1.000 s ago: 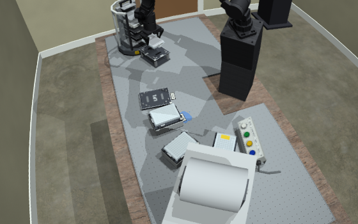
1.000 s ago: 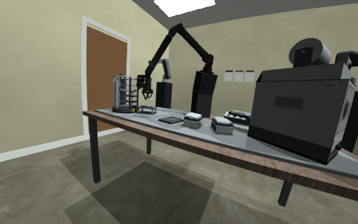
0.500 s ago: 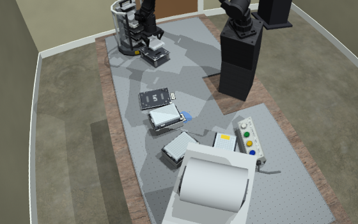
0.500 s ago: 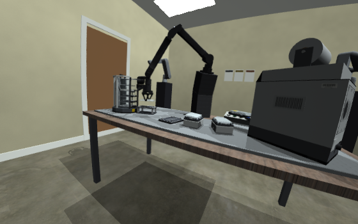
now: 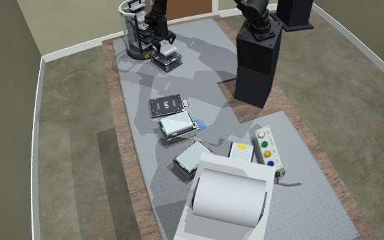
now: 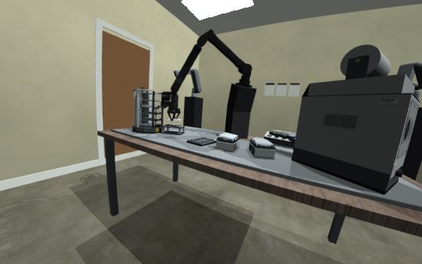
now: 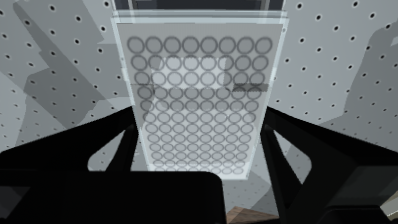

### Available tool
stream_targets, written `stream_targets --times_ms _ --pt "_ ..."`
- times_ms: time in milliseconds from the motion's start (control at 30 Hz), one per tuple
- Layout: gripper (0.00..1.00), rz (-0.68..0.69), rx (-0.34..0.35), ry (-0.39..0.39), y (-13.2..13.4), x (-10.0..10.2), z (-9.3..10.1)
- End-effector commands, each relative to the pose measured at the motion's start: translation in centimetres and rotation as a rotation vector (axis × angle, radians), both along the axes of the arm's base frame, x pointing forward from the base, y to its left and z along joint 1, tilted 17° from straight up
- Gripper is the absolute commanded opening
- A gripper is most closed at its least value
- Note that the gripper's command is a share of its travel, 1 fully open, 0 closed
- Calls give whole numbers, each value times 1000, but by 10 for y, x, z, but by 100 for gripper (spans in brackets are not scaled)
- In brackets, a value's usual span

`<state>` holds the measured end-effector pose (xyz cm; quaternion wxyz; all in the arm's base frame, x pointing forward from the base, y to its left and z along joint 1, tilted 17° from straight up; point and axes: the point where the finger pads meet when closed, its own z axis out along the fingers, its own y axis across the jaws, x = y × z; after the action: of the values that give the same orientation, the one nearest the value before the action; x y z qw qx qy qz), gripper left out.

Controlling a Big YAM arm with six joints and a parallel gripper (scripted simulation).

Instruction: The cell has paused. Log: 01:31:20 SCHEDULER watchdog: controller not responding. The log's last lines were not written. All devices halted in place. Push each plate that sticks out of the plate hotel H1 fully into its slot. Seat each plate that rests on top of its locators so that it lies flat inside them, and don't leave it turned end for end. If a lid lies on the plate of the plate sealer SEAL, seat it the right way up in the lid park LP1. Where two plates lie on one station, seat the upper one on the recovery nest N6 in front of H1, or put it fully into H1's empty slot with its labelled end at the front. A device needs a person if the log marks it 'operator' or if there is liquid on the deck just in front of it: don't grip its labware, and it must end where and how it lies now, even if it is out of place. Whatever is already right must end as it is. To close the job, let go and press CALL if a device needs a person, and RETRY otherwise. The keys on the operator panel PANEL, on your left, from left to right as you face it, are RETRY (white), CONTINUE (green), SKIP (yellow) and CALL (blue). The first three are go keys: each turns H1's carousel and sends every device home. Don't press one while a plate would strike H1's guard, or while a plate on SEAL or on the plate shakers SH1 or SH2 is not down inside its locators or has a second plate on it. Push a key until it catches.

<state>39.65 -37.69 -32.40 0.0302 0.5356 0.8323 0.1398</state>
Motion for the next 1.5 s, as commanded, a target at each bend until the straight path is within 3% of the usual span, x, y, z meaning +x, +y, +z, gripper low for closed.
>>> stream_targets --times_ms 0,1467 --pt "84 4 -17 -20 -5 19 -7" --pt "84 4 -18 -20 -3 21 -16"
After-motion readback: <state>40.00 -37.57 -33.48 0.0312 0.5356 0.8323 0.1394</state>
